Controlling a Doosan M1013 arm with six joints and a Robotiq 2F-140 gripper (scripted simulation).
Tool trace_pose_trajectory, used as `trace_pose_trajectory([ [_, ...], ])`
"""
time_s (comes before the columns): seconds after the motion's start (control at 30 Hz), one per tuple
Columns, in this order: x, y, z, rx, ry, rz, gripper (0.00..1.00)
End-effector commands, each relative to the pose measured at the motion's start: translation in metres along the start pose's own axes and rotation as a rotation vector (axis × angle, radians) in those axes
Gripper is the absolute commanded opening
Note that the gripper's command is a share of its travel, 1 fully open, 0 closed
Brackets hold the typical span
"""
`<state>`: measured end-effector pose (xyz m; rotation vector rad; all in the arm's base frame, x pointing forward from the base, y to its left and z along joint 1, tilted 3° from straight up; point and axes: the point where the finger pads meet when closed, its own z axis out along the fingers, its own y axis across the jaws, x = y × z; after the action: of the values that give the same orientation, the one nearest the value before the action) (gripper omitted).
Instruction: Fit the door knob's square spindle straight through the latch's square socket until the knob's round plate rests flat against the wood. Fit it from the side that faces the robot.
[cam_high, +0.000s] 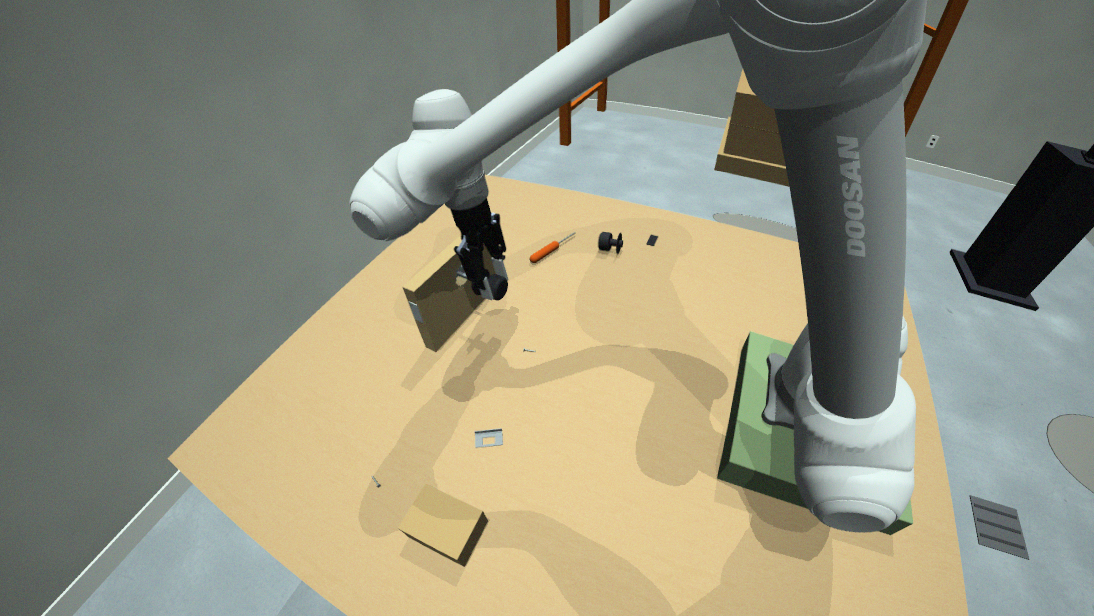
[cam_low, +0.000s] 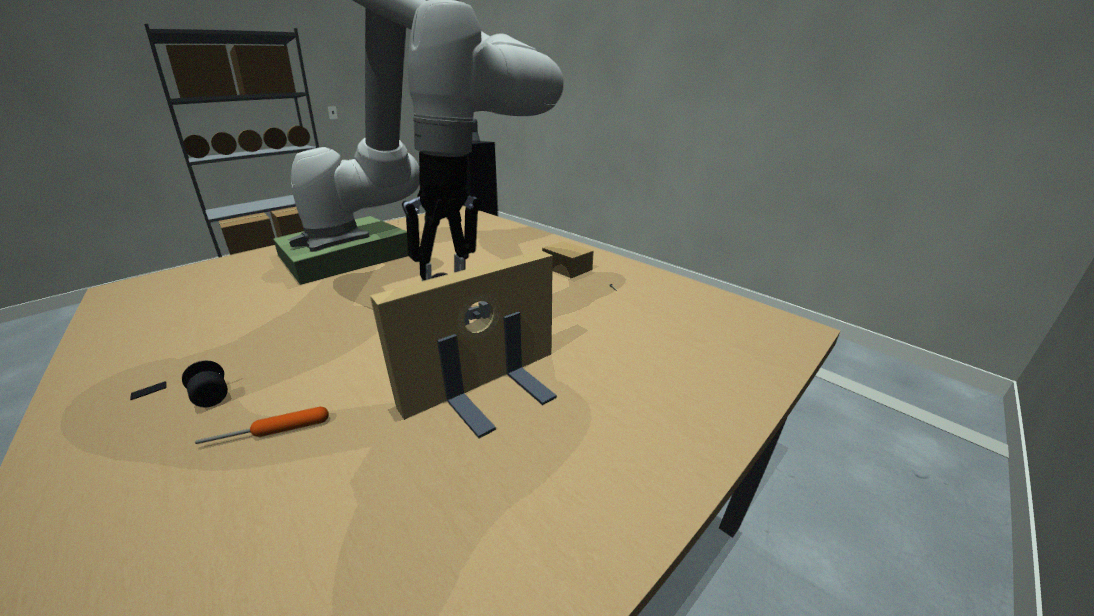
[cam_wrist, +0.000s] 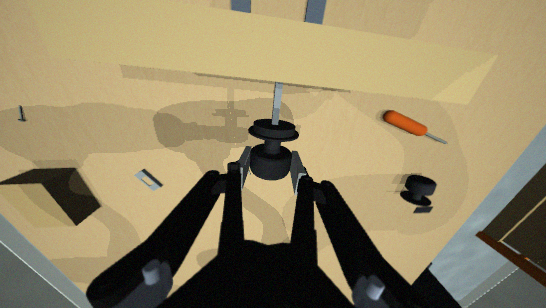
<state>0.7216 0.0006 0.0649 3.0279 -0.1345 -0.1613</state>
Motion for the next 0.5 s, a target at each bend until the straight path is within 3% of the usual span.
trace_pose_trajectory([
  [0.0,0.0011,0.0,-0.0002,0.0,0.0,0.0,0.42],
  [0.47,0.0039,0.0,-0.0004,0.0,0.0,0.0,0.42],
])
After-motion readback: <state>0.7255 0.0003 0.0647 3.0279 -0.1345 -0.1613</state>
